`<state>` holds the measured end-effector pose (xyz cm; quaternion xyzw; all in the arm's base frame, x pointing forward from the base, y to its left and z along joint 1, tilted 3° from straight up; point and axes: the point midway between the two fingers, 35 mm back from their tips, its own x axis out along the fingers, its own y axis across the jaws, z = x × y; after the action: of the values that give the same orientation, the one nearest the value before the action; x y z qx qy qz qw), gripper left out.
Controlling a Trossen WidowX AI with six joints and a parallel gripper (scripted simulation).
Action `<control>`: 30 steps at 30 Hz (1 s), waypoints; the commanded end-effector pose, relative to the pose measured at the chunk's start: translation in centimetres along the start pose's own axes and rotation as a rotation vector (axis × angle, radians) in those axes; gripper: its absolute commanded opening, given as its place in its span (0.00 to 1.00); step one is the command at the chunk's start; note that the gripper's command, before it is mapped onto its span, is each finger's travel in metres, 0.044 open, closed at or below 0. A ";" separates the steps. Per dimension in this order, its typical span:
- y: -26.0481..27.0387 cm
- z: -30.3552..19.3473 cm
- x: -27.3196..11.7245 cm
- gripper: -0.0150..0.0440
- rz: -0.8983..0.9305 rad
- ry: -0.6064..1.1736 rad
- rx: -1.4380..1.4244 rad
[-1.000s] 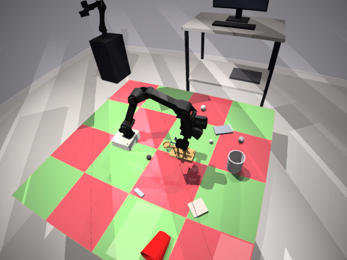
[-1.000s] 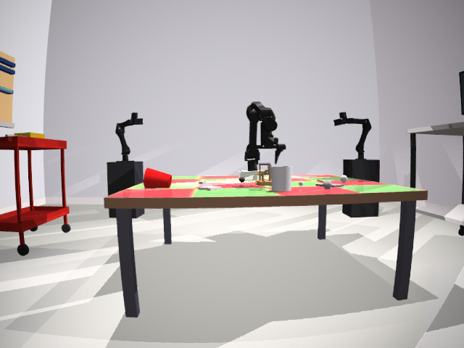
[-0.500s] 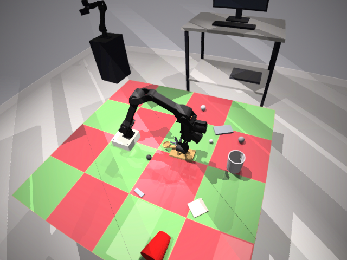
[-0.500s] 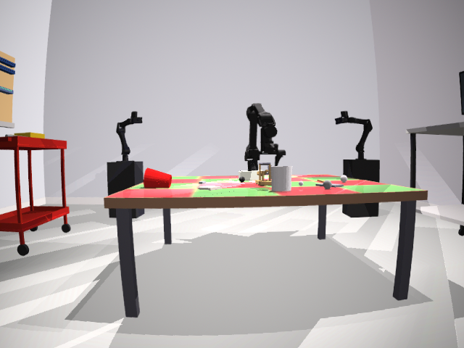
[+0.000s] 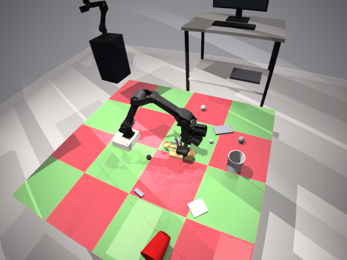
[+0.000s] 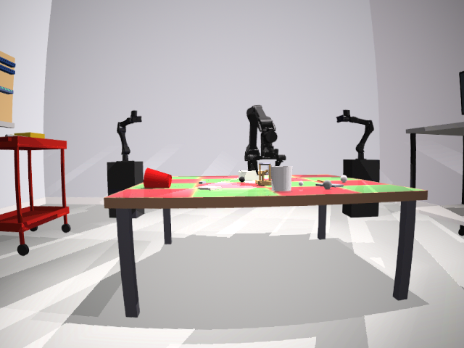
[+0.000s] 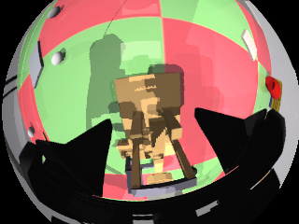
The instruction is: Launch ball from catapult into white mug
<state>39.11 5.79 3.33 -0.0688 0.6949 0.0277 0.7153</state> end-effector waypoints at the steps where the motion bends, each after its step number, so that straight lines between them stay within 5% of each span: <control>1: 0.0 -0.2 0.9 1.00 0.002 0.006 -0.005; 10: 0.1 -0.2 1.8 1.00 0.002 0.006 -0.005; 22: 0.0 -0.1 1.5 0.47 0.000 0.003 0.000; 27: 0.0 -0.1 1.5 0.41 0.000 0.003 0.000; 30: 0.0 0.0 -1.0 0.28 0.000 0.003 0.000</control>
<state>38.93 5.72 2.04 -0.0692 0.6985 0.0277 0.7117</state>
